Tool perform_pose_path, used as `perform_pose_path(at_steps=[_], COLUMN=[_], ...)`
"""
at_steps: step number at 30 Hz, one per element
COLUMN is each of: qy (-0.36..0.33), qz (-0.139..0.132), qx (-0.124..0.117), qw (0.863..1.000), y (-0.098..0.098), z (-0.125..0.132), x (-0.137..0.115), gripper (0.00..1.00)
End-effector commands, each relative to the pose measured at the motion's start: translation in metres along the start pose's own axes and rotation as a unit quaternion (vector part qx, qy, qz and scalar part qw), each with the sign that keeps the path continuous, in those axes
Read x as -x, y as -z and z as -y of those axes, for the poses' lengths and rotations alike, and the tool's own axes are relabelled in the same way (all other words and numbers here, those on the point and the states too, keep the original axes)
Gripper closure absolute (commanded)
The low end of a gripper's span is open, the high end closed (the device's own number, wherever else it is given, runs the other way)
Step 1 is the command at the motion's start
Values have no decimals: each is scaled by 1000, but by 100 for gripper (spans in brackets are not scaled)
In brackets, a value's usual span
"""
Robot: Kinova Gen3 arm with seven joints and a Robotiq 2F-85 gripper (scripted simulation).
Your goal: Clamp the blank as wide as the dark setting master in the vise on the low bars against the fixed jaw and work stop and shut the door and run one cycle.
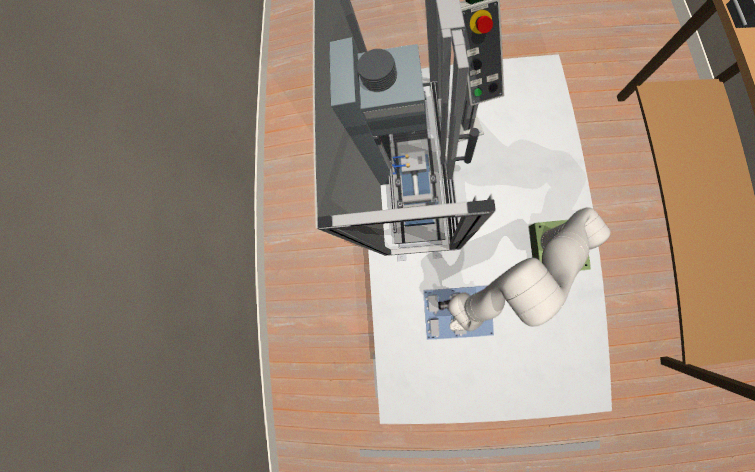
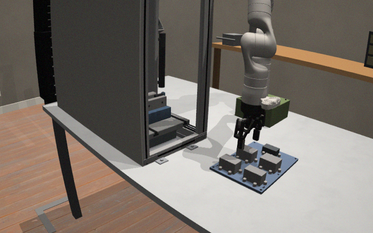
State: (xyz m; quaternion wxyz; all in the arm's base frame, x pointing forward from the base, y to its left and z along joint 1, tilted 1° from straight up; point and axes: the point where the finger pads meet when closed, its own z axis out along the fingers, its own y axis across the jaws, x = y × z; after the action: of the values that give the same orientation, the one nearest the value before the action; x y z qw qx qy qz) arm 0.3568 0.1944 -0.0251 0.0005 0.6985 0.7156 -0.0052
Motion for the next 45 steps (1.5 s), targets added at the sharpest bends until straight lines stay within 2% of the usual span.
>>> perform_pose_path(at_steps=[1, 45], qy=[-3, -3], qz=[1, 1], qx=[1, 1], qw=[1000, 1000], y=[-1, -12], z=[0, 0], x=[1, 0], gripper=[0, 0])
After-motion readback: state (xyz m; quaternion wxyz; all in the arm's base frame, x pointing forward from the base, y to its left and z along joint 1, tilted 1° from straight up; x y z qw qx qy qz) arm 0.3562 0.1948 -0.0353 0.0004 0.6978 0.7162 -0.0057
